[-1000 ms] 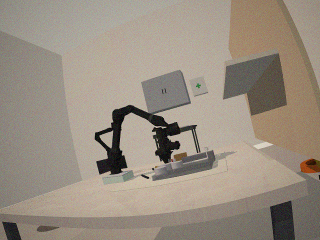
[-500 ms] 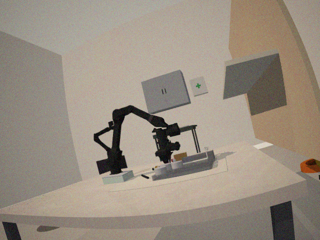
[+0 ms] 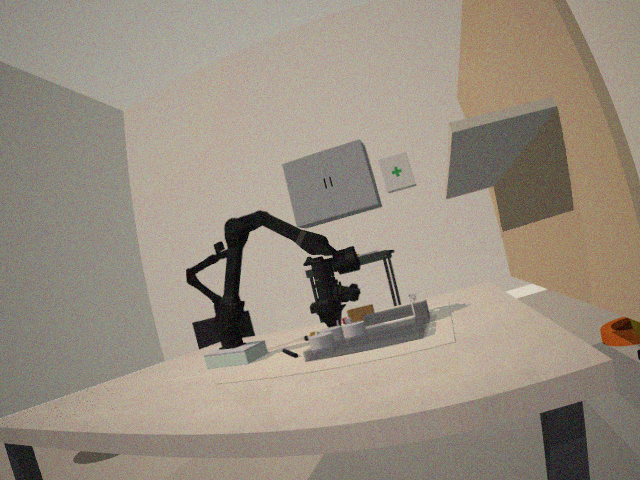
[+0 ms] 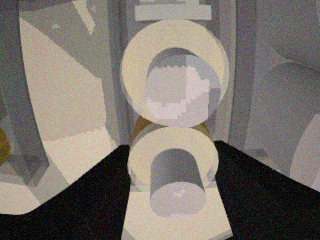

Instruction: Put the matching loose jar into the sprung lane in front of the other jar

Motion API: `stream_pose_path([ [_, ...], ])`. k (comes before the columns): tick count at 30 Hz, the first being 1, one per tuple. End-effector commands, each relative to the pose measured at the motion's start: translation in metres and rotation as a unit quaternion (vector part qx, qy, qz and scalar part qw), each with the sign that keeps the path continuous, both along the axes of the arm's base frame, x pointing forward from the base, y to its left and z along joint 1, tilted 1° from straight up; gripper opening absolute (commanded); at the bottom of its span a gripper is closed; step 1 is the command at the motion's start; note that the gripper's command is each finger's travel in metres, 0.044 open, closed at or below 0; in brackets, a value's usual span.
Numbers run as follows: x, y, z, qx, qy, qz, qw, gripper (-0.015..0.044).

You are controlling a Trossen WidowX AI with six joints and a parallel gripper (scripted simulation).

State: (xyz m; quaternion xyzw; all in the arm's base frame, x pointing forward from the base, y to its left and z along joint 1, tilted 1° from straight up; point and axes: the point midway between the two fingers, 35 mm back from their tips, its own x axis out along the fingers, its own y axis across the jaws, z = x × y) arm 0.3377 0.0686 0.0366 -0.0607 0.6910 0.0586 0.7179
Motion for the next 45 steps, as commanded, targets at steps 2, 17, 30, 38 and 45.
stream_pose_path([
  [2, 0.002, -0.0002, 0.0003, 0.0, -0.007, 0.001, 1.0, 0.0],
  [17, -0.0004, -0.0006, 0.0001, 0.0, -0.007, 0.001, 1.0, 0.0],
  [30, -0.0026, -0.001, 0.0, 0.0, -0.007, 0.001, 1.0, 0.0],
  [38, -0.0052, -0.0012, -0.0003, 0.0, -0.006, 0.001, 1.0, 0.0],
  [45, -0.0075, -0.0013, -0.0006, 0.0, -0.006, 0.001, 1.0, 0.0],
])
